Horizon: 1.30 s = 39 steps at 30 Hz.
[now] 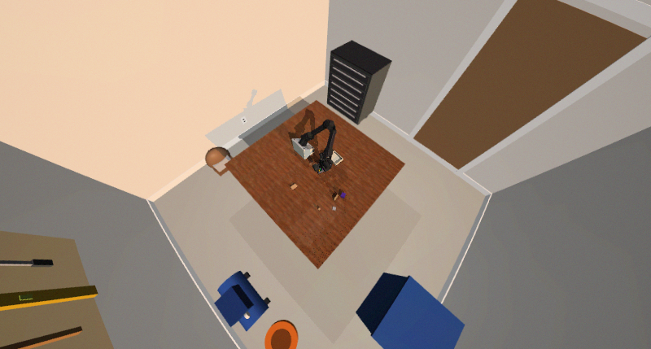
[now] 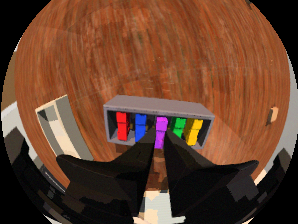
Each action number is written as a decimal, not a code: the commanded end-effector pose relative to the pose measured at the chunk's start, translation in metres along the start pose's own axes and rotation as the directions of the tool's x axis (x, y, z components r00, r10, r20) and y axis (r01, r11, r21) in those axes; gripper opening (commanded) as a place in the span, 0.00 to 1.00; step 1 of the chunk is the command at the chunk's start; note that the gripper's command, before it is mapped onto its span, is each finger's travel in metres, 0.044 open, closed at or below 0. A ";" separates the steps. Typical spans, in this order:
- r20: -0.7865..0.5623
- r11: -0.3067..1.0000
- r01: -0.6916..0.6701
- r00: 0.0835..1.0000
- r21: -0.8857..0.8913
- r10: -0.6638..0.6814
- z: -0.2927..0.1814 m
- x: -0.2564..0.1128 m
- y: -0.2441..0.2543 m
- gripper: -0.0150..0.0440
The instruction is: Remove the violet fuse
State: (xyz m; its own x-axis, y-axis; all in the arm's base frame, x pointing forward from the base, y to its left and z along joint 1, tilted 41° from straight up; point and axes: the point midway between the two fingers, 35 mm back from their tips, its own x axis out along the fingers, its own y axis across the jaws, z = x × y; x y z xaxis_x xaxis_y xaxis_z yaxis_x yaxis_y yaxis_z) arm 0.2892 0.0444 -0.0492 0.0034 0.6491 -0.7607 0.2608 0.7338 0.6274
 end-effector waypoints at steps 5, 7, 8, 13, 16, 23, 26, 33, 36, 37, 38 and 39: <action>0.005 1.000 0.002 1.000 -0.005 -0.002 0.001 -0.006 0.000 0.25; 0.005 1.000 0.002 1.000 -0.005 -0.002 0.001 -0.007 0.000 0.25; 0.005 1.000 0.002 1.000 -0.005 -0.002 0.001 -0.007 0.000 0.25; 0.005 1.000 0.002 1.000 -0.005 -0.002 0.001 -0.010 0.000 0.25; 0.005 1.000 0.002 1.000 -0.004 -0.002 0.001 -0.011 0.000 0.25; 0.005 1.000 0.002 1.000 -0.004 -0.002 0.001 -0.014 0.000 0.25; 0.005 1.000 0.002 1.000 -0.003 -0.002 0.001 -0.016 0.000 0.25; 0.005 1.000 0.002 1.000 -0.003 -0.002 0.001 -0.019 0.000 0.25; 0.005 1.000 0.001 1.000 -0.003 -0.001 0.001 -0.021 0.000 0.25; 0.005 1.000 0.001 1.000 -0.003 -0.001 0.001 -0.021 0.000 0.25; 0.005 1.000 0.001 1.000 -0.003 -0.001 0.001 -0.022 0.000 0.25; 0.005 1.000 0.001 1.000 -0.002 -0.001 0.001 -0.022 0.000 0.25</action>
State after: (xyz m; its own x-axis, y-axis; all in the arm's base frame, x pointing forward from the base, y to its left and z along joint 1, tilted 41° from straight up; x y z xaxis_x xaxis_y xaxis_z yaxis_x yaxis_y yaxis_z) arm 0.2889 0.0316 -0.0350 0.0024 0.6511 -0.7589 0.2657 0.7313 0.6282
